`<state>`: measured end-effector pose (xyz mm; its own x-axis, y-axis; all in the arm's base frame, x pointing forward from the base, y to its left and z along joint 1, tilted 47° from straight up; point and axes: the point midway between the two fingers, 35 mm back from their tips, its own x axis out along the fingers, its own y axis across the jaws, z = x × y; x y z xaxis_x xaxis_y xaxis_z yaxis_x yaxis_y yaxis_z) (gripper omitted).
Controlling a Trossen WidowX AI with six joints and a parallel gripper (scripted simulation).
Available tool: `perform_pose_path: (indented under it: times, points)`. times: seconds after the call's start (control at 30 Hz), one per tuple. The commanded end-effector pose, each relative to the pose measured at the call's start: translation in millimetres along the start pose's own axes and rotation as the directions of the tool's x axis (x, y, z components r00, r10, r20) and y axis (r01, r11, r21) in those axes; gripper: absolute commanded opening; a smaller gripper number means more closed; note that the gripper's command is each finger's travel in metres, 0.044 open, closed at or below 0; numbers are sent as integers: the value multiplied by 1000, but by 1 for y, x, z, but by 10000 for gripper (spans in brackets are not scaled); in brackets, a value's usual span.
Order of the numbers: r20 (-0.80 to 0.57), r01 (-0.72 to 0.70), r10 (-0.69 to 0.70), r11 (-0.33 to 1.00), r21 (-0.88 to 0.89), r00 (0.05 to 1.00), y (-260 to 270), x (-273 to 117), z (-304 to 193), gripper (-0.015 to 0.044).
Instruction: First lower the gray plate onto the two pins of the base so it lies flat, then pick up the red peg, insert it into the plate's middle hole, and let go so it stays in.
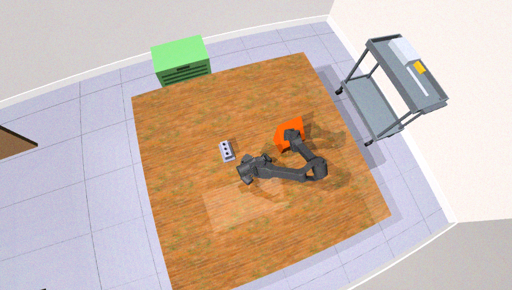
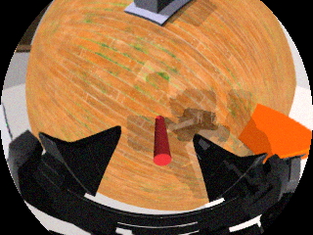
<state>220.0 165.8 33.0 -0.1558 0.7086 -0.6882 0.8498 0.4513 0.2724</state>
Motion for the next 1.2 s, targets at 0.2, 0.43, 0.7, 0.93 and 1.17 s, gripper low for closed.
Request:
perform_pose_path:
  times: [0.2, 0.43, 0.7, 0.93, 1.17]
  points:
    - [-5, 4, -4, 1000, 10, 1000, -3, 2, 0, 177]
    - [-5, 4, -4, 1000, 10, 1000, -3, 2, 0, 33]
    - [-5, 4, -4, 1000, 10, 1000, -3, 2, 0, 0]
    - [-1, 4, -4, 1000, 10, 1000, -1, -8, 2, 0]
    - [6, 6, -6, 1000, 10, 1000, 0, -29, 5, 0]
